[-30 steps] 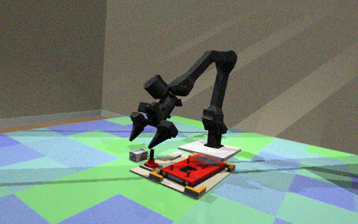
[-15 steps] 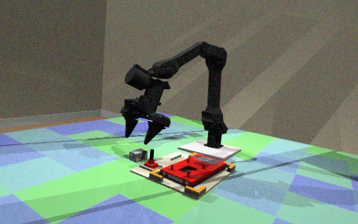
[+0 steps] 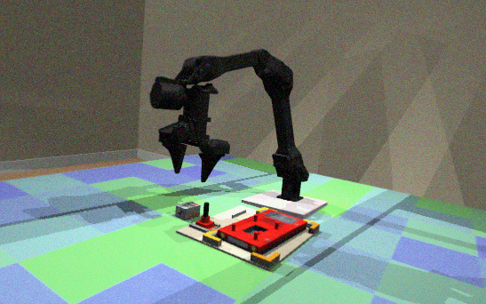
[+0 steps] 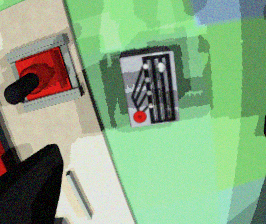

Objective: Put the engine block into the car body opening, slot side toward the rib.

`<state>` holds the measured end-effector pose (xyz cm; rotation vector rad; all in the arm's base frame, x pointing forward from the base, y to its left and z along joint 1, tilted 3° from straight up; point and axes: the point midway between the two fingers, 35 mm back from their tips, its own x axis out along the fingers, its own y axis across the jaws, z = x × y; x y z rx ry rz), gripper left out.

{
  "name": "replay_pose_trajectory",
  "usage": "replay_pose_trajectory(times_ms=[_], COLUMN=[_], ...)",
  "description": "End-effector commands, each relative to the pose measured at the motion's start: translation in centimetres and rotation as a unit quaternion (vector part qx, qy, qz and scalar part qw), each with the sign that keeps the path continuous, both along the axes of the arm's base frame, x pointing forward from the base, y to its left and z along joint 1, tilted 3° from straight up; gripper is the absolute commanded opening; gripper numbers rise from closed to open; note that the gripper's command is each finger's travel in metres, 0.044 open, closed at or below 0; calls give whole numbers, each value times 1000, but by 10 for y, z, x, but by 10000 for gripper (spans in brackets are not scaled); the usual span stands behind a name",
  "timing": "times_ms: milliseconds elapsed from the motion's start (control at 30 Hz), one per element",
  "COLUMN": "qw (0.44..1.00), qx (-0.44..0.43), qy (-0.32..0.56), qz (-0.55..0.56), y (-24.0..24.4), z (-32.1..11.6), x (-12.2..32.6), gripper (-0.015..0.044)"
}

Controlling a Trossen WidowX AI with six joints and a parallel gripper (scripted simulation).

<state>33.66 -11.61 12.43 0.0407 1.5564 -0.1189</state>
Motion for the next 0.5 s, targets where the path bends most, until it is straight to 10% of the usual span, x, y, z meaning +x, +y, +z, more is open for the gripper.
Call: replay_pose_trajectory(times_ms=[0,467], qw=[1000,1000], qx=[-1,-1], qy=[12,12], qz=[-2,-2], y=[0,-1], z=[-1,-51], x=[-1,-1], gripper=[440,440])
